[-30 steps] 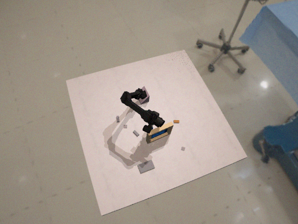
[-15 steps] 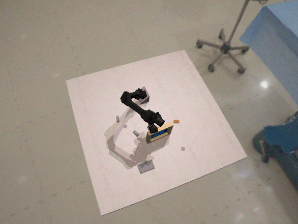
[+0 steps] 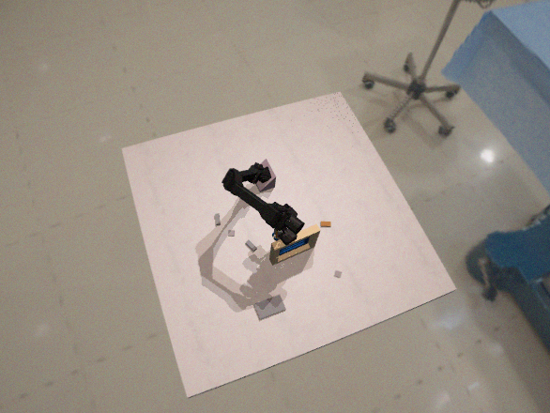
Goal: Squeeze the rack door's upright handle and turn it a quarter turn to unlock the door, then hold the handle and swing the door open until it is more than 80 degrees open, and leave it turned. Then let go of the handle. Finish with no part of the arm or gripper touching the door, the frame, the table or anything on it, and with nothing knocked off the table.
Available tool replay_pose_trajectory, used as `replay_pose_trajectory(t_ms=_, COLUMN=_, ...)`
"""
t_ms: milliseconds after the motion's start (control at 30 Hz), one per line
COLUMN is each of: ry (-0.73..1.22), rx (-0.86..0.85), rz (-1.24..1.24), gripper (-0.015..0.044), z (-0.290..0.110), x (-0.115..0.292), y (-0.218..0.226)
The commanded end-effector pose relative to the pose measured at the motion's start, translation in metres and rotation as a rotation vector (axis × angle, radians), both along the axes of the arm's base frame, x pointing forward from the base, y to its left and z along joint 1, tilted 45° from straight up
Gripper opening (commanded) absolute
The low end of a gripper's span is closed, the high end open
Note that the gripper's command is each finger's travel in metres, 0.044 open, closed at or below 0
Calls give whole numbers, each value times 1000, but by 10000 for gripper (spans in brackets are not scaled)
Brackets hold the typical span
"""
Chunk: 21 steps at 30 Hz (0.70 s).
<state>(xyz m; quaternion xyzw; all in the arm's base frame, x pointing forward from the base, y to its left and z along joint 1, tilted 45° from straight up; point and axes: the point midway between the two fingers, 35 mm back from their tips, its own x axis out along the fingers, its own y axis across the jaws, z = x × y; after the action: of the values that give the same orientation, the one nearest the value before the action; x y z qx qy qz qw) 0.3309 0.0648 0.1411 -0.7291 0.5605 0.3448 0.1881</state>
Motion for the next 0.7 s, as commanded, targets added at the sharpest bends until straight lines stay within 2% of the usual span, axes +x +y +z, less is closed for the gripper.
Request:
replay_pose_trajectory(t_ms=0, ry=3, rx=-3, rz=6, gripper=247, z=0, x=0, y=0)
replay_pose_trajectory(t_ms=667, ry=3, rx=-3, rz=6, gripper=114, z=0, x=0, y=0)
